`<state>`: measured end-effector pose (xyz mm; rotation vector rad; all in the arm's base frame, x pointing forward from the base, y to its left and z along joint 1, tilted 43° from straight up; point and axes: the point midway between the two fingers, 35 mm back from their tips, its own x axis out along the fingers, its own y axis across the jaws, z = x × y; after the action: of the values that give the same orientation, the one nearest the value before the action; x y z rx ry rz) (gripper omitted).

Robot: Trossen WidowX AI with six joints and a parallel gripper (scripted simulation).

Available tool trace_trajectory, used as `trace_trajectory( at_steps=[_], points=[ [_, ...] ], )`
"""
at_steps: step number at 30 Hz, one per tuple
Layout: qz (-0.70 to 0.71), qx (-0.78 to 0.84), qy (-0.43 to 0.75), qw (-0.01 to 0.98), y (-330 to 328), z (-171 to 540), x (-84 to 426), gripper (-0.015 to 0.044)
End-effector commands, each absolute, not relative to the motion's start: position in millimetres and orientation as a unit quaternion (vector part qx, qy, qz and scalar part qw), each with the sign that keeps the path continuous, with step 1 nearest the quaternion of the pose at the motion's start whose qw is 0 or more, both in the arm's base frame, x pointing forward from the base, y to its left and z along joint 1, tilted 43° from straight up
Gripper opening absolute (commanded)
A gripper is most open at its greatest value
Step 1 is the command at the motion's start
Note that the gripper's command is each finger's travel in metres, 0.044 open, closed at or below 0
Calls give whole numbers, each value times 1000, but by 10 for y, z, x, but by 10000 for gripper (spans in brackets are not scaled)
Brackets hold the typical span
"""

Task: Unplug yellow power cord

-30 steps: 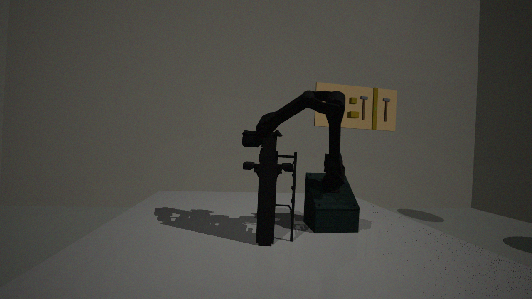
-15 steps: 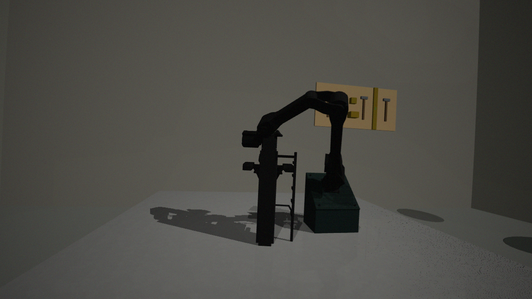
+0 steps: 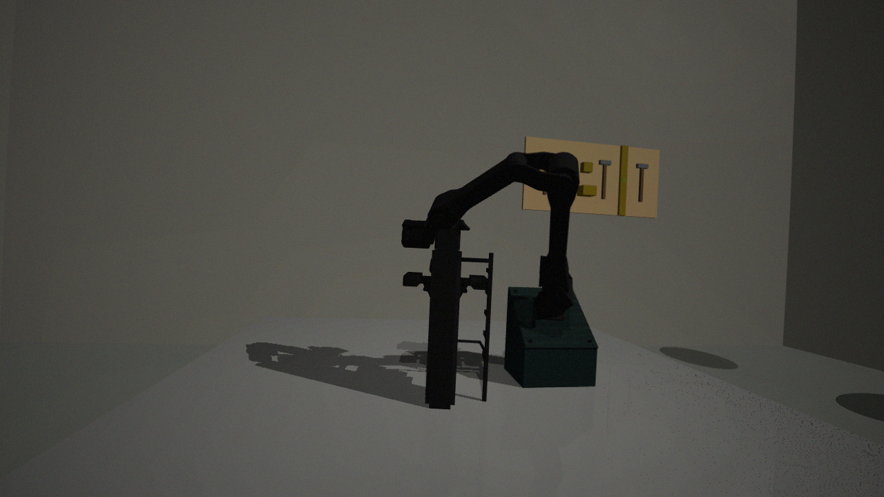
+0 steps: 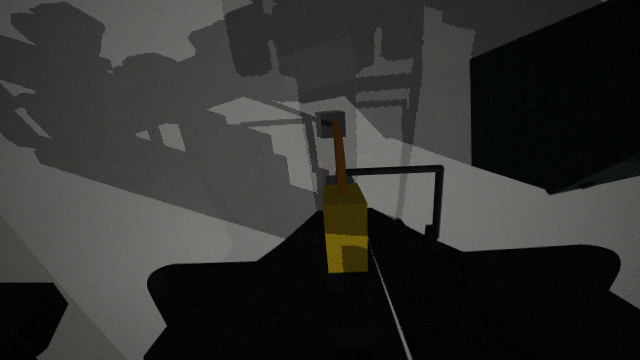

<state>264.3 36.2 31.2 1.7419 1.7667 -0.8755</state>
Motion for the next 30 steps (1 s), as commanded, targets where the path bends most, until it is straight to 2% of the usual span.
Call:
trace_trajectory(
  at_steps=[1,5,30],
  points=[
    [-322,640,650,253,361,315,2644,22],
    [-322,640,650,253,359,313,2644,0],
    [-324,641,648,253,60,64,2634,0]
  ],
)
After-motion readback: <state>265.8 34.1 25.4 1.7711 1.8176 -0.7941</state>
